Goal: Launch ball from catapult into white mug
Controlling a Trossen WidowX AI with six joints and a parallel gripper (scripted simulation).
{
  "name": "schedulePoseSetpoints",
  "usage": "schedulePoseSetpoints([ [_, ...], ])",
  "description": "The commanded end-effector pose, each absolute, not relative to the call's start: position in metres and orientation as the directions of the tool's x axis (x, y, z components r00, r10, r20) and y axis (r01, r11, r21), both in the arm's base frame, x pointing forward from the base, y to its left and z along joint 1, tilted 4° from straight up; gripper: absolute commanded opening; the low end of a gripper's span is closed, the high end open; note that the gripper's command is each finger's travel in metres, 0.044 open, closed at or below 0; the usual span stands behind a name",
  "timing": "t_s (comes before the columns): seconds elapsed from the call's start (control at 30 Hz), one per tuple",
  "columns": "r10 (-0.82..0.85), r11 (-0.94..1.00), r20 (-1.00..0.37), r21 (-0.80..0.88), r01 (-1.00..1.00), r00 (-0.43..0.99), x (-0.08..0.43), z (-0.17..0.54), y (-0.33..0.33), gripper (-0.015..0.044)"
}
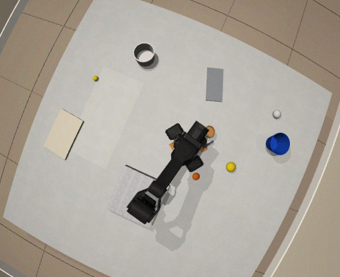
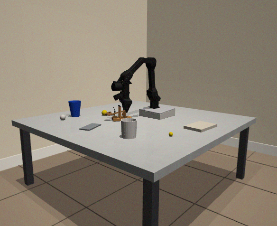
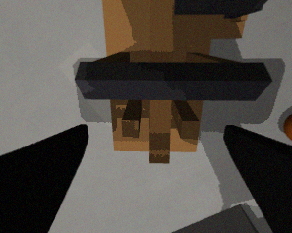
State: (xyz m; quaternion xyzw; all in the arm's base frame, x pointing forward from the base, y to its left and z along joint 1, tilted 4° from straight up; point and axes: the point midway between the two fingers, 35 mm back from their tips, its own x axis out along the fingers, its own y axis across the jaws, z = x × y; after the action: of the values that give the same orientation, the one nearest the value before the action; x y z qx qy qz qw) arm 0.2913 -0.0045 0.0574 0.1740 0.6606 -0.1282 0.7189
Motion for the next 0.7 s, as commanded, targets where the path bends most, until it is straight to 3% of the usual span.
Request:
schedulePoseSetpoints([
  [0.0, 0.041, 0.906, -0.996, 0.071, 0.417, 0.080, 0.290, 0.048, -0.005, 0.0440],
  [0.6, 0.041, 0.906, -0.996, 0.071, 0.417, 0.080, 0.290, 0.026, -0.003, 0.0440],
  [0.67, 0.046, 0.908, -0.995, 0.079, 0.412, 0.089, 0.292, 0.030, -0.003, 0.0387],
])
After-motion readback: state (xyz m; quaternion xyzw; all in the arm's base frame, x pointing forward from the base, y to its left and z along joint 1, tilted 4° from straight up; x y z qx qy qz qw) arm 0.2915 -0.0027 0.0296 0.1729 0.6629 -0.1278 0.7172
